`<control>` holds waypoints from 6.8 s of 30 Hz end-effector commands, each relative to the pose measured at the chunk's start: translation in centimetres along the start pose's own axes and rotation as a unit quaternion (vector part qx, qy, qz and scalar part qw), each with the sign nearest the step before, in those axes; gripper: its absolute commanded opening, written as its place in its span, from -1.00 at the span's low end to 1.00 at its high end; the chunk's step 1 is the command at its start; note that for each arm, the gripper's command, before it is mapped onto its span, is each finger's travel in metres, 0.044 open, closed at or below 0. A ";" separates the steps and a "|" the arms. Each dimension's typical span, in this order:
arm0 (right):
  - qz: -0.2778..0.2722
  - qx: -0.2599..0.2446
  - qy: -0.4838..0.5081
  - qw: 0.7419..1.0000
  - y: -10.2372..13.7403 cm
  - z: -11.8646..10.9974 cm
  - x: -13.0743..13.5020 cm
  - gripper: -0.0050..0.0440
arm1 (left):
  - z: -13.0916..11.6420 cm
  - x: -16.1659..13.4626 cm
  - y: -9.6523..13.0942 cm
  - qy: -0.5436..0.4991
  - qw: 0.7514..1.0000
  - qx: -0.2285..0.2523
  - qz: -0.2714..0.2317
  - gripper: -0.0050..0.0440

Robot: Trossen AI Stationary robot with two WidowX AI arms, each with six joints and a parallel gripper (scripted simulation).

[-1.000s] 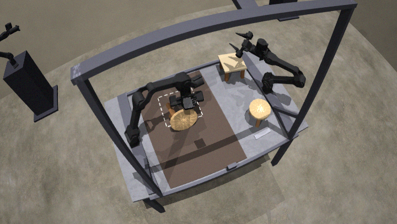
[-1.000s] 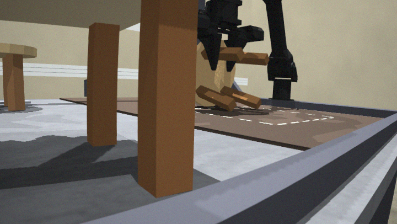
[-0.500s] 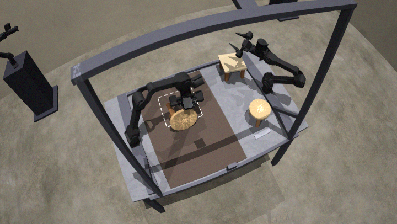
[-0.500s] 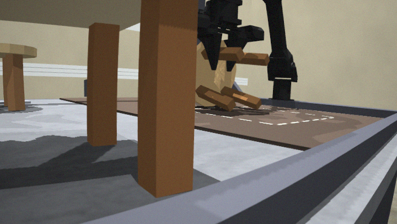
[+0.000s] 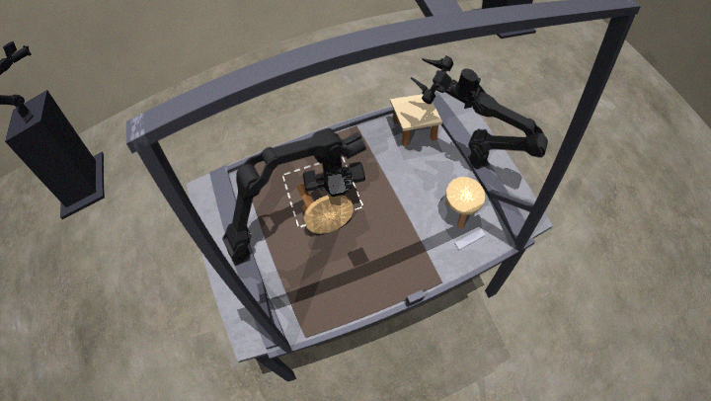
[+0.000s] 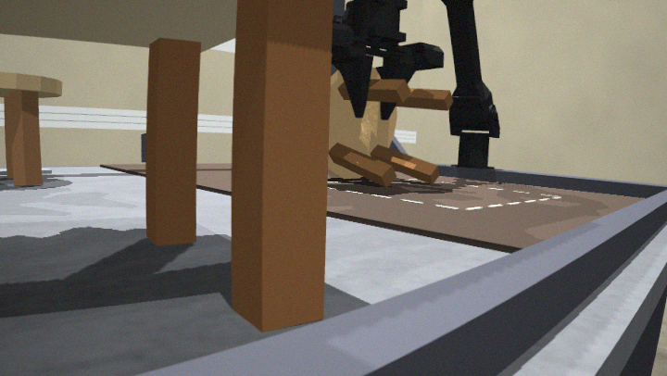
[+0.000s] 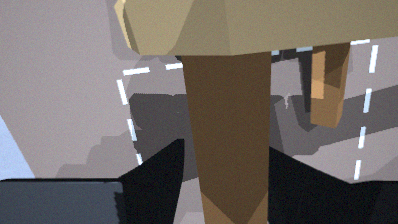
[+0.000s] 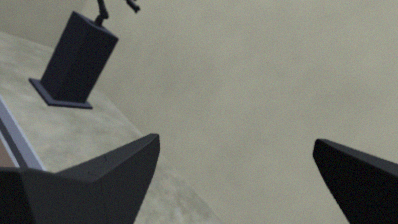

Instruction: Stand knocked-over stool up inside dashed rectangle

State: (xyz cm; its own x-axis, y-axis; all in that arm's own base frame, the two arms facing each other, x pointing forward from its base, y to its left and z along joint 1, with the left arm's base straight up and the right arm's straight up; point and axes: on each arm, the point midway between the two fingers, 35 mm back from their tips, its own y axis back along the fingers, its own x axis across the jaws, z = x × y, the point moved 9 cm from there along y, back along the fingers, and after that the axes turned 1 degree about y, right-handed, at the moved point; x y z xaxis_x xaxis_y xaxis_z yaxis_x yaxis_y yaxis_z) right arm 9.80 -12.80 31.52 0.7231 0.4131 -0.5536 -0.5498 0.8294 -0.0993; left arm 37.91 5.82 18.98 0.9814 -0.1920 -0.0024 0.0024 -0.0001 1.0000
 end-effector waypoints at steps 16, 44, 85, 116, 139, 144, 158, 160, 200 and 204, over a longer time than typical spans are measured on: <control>-0.004 -0.008 -0.001 1.000 0.1 0.5 -0.3 0.84 | 0.0 0.2 1.2 -0.002 1.000 0.006 0.021 0.09; -0.004 -0.008 -0.001 1.000 0.1 0.5 -0.3 0.84 | 0.0 0.2 1.7 -0.001 1.000 0.007 0.023 0.09; -0.004 -0.008 -0.001 1.000 0.1 0.5 -0.3 0.84 | 0.6 -0.6 9.4 0.021 1.000 0.006 0.022 -0.10; -0.004 -0.008 -0.001 1.000 0.1 0.5 -0.3 0.84 | 6.7 -4.5 11.8 0.685 0.728 -0.017 0.025 -0.10; -0.004 -0.008 -0.001 1.000 0.1 0.5 -0.3 0.84 | 7.1 -4.6 11.8 0.777 0.628 -0.018 0.024 -0.10; -0.004 -0.008 -0.001 1.000 0.1 0.5 -0.3 0.84 | 7.0 -4.6 11.4 0.777 0.629 -0.015 0.020 -0.10; -0.004 -0.008 -0.001 1.000 0.1 0.5 -0.3 0.84 | 6.9 -4.2 9.1 0.778 0.628 -0.008 0.009 -0.10; -0.004 -0.008 -0.001 1.000 0.1 0.5 -0.3 0.84 | 7.0 -4.3 9.0 0.778 0.629 -0.011 0.013 -0.10; -0.004 -0.008 -0.001 1.000 0.1 0.5 -0.3 0.84 | 7.0 -4.2 6.8 0.778 0.628 -0.015 0.017 -0.34; -0.004 -0.008 -0.001 1.000 0.1 0.5 -0.3 0.84 | 7.0 -4.2 6.8 0.778 0.628 -0.015 0.017 -0.34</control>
State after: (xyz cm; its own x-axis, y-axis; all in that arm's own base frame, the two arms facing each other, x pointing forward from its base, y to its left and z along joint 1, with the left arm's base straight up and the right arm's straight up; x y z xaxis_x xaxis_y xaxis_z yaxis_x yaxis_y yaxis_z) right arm 9.80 -12.80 31.52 0.7231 0.4131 -0.5536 -0.5498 0.8294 -0.0993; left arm 32.77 -0.26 24.54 -0.0139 0.9999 0.0009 0.0028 -0.0009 1.0000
